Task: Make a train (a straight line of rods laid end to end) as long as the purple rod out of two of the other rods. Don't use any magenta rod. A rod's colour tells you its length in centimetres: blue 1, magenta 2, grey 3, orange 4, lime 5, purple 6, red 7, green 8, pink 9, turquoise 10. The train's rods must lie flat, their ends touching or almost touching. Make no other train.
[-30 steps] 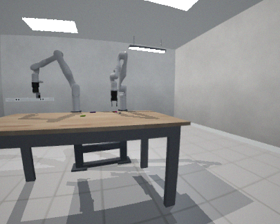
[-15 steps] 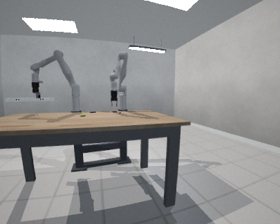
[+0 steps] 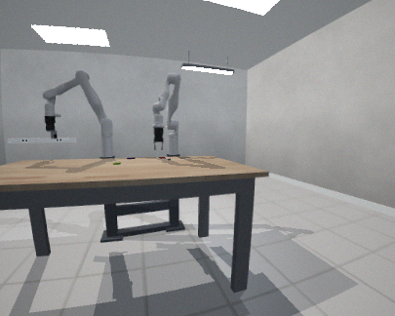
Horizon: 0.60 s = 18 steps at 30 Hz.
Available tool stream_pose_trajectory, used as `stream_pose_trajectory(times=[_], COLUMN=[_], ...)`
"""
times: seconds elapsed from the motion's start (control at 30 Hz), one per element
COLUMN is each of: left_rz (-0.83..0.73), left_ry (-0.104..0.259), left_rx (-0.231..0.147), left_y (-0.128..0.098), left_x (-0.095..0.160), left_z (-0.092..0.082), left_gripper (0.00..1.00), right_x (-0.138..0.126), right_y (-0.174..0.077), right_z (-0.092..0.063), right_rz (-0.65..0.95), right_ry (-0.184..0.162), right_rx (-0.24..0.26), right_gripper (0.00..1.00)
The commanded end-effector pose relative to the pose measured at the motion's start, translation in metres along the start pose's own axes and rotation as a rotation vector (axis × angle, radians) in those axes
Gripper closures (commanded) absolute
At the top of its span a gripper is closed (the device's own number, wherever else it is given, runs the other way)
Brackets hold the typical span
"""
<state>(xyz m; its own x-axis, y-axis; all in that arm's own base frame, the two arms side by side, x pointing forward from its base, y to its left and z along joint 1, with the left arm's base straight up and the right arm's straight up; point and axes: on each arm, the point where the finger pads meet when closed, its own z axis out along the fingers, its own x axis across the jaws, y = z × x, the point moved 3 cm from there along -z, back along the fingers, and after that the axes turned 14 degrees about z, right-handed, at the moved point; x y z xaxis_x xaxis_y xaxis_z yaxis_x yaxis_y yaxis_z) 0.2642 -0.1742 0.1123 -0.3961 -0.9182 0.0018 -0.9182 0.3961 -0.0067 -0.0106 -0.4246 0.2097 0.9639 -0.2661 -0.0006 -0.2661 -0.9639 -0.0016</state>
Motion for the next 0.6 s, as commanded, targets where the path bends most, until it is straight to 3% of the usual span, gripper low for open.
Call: stream_pose_trajectory(times=[0.0, 0.1, 0.17, 0.57], left_rz=[0.086, 0.180, 0.180, 0.612], left_ry=[0.002, 0.004, 0.004, 0.003], left_rx=[0.002, 0.006, 0.006, 0.032], left_y=[-0.021, -0.043, -0.043, -0.146], left_x=[0.009, 0.020, 0.020, 0.074], left_z=[-0.002, -0.004, -0.004, -0.014], left_gripper=[0.00, 0.00, 0.00, 0.00], right_x=[0.000, 0.000, 0.000, 0.000], right_y=[0.000, 0.000, 0.000, 0.000], right_z=[-0.001, -0.001, -0.001, -0.001], right_rz=[0.000, 0.000, 0.000, 0.000], right_ry=[0.001, 0.001, 0.001, 0.001], right_rx=[-0.002, -0.002, -0.002, -0.002], right_gripper=[0.00, 0.00, 0.00, 0.00])
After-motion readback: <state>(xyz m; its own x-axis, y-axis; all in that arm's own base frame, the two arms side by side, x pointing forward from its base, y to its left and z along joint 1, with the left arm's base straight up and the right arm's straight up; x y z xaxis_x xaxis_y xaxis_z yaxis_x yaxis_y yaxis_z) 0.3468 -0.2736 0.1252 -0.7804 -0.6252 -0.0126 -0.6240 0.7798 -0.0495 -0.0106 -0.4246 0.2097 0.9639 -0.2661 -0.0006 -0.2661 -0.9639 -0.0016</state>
